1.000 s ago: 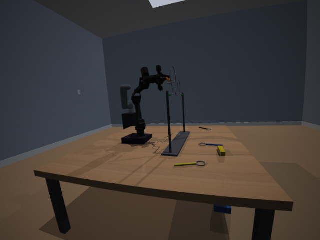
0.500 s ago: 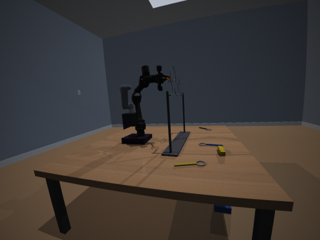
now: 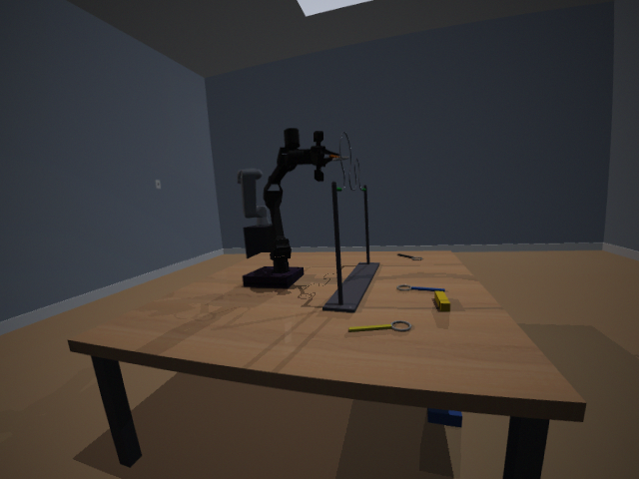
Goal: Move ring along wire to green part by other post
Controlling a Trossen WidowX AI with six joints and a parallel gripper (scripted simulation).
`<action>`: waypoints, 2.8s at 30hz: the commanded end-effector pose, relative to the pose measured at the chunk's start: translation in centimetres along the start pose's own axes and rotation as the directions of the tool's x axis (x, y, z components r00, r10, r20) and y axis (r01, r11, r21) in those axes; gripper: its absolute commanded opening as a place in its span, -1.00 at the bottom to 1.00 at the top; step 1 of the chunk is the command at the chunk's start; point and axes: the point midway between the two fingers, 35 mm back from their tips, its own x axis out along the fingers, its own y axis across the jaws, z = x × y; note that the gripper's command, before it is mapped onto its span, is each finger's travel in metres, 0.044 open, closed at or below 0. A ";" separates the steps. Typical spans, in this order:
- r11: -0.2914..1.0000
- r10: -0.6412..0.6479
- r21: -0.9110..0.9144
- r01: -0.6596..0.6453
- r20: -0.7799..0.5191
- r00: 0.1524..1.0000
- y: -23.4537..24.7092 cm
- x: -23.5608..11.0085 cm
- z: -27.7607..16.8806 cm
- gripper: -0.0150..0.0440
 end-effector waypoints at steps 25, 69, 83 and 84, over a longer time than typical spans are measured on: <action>0.979 -0.094 -0.178 0.097 0.023 0.995 -0.4 0.1 -0.2 -1.00; 0.869 -0.232 -0.425 0.255 0.105 0.967 -1.4 0.0 0.1 -1.00; 0.800 -0.278 -0.511 0.314 0.148 0.949 -1.8 -0.1 0.3 -1.00; 0.794 -0.281 -0.517 0.318 0.151 0.948 -1.8 -0.1 0.3 -1.00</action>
